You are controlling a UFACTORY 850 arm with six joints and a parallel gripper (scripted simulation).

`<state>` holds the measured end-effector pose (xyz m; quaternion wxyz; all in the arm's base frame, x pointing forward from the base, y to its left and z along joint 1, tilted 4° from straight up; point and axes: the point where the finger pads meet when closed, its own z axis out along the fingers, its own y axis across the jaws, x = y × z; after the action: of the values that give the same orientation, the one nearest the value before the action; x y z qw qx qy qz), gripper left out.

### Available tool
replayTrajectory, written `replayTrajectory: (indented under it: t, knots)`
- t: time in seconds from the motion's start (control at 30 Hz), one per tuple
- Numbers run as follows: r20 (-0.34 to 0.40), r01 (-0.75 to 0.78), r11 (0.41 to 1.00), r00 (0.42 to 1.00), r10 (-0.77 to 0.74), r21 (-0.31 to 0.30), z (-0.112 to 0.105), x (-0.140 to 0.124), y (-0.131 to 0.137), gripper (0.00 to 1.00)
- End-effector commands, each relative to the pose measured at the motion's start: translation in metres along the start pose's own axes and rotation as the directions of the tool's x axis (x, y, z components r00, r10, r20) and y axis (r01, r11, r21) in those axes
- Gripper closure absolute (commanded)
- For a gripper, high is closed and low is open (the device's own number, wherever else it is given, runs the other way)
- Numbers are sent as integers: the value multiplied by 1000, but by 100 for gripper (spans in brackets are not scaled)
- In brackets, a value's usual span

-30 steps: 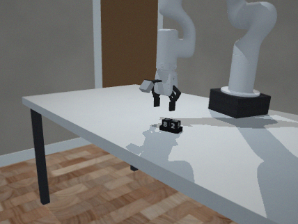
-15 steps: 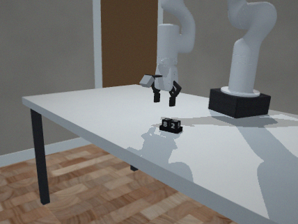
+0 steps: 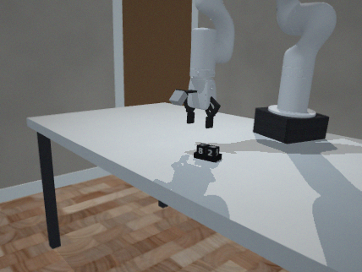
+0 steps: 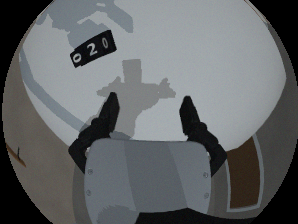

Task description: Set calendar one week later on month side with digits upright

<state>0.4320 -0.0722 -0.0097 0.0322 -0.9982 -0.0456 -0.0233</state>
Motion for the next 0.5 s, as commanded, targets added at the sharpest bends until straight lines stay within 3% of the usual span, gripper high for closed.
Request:
replayTrajectory:
  t: [0.0,0.3,0.47]
  knots:
    - [29,-1,1000,1000,1,5,-1,1,0,0]
    - [29,-15,1000,999,15,5,-1,2,-1,0]
    - [28,-97,995,995,97,6,-2,7,-6,0]
